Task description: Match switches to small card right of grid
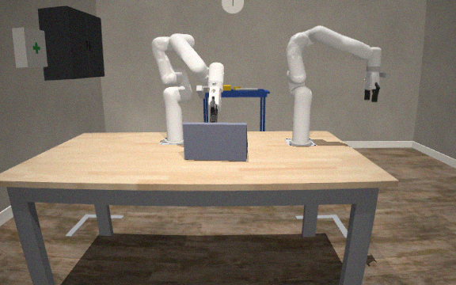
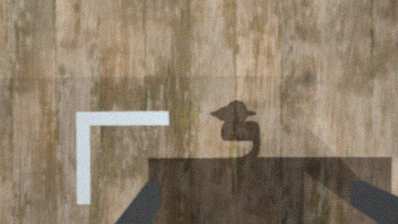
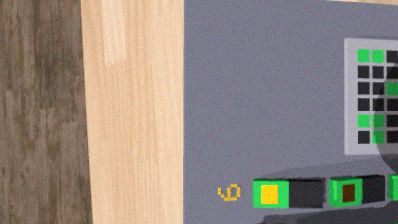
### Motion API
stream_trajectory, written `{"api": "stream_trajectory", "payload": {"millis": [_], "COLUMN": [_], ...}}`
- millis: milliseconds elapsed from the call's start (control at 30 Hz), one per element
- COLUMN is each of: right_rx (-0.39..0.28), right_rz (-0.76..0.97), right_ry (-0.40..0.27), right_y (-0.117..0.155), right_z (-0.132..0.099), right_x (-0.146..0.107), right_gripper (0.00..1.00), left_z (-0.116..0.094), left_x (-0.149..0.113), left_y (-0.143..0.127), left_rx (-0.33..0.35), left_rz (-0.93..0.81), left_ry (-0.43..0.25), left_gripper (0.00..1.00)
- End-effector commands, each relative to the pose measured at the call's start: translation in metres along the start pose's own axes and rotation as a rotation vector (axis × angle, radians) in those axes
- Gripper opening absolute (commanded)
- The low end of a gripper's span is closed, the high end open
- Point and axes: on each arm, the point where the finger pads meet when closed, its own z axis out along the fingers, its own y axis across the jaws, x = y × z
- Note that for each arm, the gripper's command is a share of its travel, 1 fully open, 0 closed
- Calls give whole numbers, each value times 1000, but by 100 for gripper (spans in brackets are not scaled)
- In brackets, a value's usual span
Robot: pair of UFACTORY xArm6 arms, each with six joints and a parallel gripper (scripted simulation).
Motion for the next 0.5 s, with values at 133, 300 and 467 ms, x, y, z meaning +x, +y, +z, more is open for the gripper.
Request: {"api": "stream_trajectory", "payload": {"millis": [133,300,467], "right_rx": [2,2,2], "right_rz": [1,1,1], "right_ry": [-2,-2,-2], "right_y": [-1,-1,-1], "right_z": [3,4,4], "right_x": [-1,-1,-1], "right_gripper": [0,0,0], "left_z": [-2,-2,-2], "left_x": [1,1,1], "left_y": [0,0,0], "left_rx": [0,0,0], "left_rz": [0,0,0], "left_ry": [6,6,6], "left_gripper": [100,100,100]}}
